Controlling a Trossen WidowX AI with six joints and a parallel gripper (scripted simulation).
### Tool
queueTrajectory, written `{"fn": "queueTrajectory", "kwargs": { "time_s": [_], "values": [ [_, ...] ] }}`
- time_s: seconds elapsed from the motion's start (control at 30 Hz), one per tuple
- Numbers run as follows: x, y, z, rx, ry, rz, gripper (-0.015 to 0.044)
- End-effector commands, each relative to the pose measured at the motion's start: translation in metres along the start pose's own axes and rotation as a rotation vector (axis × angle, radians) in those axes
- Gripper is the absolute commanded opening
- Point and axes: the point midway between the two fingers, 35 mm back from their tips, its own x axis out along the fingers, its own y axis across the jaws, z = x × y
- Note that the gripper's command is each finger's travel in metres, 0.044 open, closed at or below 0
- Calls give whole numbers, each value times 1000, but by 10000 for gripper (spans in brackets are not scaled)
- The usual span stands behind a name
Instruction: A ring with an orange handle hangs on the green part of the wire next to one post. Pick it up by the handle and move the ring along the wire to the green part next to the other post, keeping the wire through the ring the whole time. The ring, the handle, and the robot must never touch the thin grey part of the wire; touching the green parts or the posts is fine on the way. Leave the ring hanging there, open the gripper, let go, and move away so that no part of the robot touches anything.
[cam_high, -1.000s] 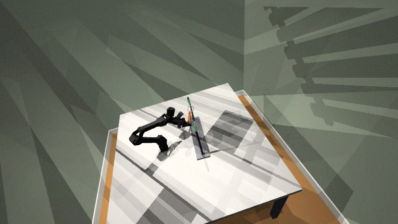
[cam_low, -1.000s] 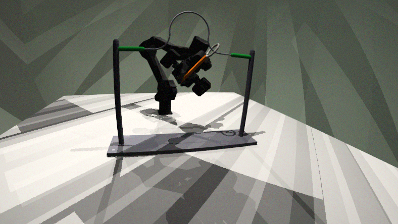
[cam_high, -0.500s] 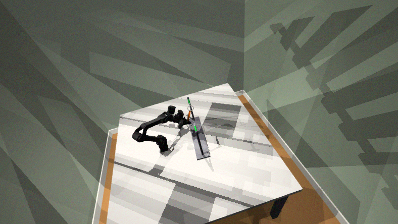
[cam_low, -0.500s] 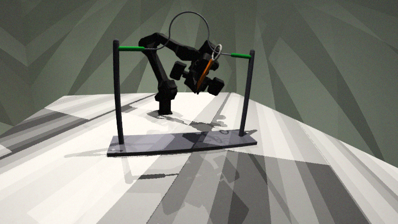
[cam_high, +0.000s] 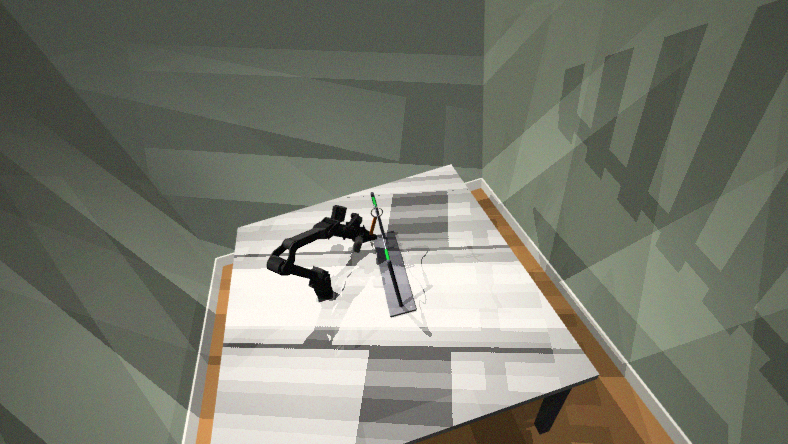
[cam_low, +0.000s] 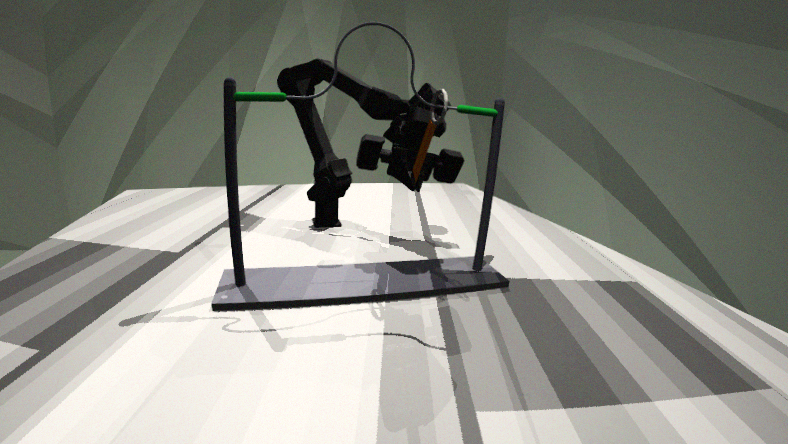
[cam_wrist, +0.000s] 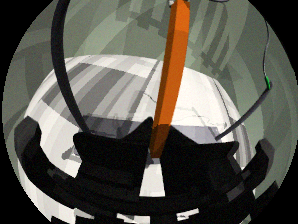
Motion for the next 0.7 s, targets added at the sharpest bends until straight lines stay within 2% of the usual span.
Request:
{"fn": "queueTrajectory", "kwargs": {
  "time_s": [0.0, 0.67],
  "values": [
    [-1, 11, 1, 42, 5, 20, -150],
    [-5, 35, 2, 73, 5, 31, -150]
  ]
}}
